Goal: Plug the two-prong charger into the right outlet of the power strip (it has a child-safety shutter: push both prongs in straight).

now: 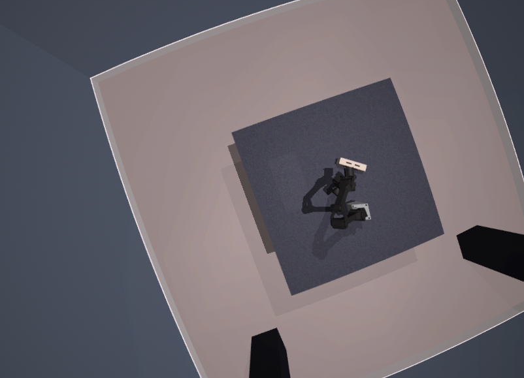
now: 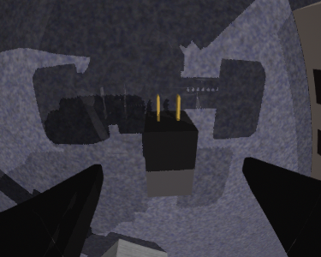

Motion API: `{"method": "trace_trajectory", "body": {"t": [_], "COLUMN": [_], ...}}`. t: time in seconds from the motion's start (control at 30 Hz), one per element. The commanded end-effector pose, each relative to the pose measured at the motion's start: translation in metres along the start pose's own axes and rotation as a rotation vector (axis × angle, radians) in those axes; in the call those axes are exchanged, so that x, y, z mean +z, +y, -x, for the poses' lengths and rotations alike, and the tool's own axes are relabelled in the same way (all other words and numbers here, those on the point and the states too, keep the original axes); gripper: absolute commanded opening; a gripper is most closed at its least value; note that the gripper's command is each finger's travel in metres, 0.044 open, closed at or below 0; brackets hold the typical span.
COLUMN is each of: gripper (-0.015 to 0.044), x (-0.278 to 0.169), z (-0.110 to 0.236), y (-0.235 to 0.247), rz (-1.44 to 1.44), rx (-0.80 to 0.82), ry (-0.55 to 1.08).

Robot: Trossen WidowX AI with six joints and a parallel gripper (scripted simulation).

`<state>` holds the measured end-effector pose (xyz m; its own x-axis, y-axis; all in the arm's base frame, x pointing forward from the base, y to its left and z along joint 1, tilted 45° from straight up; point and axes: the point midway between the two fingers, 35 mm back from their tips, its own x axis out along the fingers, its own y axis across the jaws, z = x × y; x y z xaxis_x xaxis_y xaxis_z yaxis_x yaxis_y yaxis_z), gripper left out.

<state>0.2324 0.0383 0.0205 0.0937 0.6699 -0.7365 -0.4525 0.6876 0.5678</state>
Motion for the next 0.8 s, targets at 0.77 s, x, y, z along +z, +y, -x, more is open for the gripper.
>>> {"method": "trace_trajectory", "body": {"t": [0.77], "gripper": [0.0335], "x": [0.002], "z": [-0.031], "y": [0.002], "rz": [0.000], "rx": [0.004], "ry": [-0.001]}}
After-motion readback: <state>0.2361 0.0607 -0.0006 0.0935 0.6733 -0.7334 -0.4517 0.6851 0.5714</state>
